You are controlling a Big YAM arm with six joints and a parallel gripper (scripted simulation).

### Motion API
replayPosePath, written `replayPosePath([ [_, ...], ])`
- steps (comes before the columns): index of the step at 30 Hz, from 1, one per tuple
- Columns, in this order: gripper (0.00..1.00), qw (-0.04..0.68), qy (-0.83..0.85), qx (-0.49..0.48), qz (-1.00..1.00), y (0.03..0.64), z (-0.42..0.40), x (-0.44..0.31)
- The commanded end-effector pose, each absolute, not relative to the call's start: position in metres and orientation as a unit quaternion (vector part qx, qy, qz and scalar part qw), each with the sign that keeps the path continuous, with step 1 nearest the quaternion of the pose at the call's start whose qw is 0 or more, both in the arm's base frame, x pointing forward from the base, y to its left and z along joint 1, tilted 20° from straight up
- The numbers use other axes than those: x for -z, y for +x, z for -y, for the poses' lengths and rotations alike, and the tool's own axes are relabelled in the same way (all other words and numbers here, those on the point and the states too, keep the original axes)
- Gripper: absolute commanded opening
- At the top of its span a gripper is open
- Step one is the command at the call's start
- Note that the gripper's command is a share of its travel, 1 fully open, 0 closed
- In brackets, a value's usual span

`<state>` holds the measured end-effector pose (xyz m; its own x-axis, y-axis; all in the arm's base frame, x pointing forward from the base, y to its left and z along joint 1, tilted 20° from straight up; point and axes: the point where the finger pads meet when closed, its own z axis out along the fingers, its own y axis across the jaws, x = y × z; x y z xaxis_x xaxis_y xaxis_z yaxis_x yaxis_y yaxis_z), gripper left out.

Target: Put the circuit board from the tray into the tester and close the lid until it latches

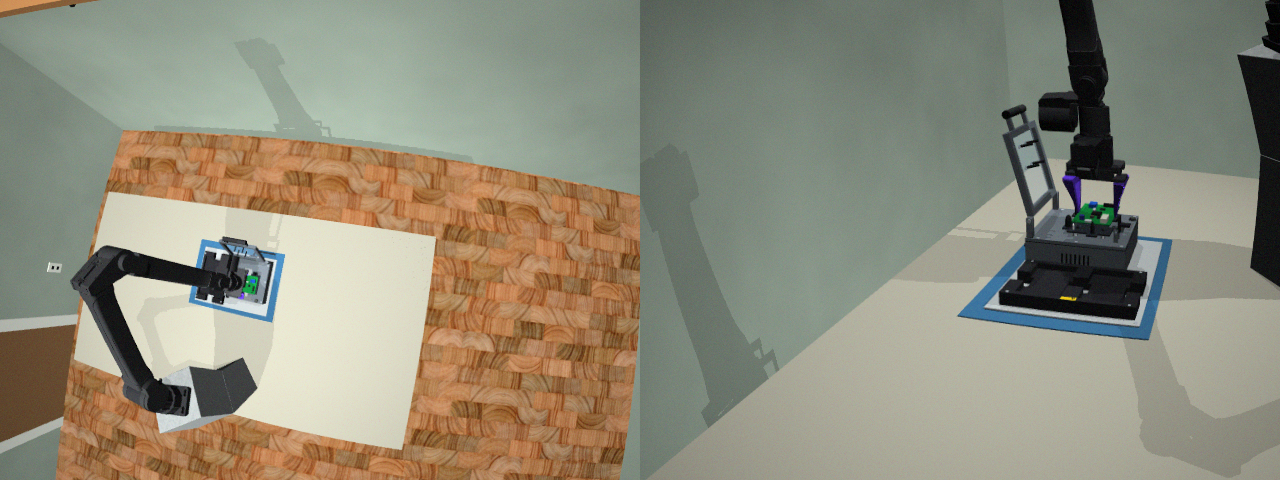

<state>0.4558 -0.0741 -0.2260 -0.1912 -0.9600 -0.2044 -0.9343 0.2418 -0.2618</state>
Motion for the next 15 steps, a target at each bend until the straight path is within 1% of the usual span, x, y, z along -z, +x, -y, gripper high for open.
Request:
replayPosePath([
  [1,0.72,0.174,-0.615,0.051,-0.767,0.4676,0.0725,0.2156],
  [15,0.72,0.174,-0.615,0.051,-0.767,0.4678,0.0729,0.2144],
])
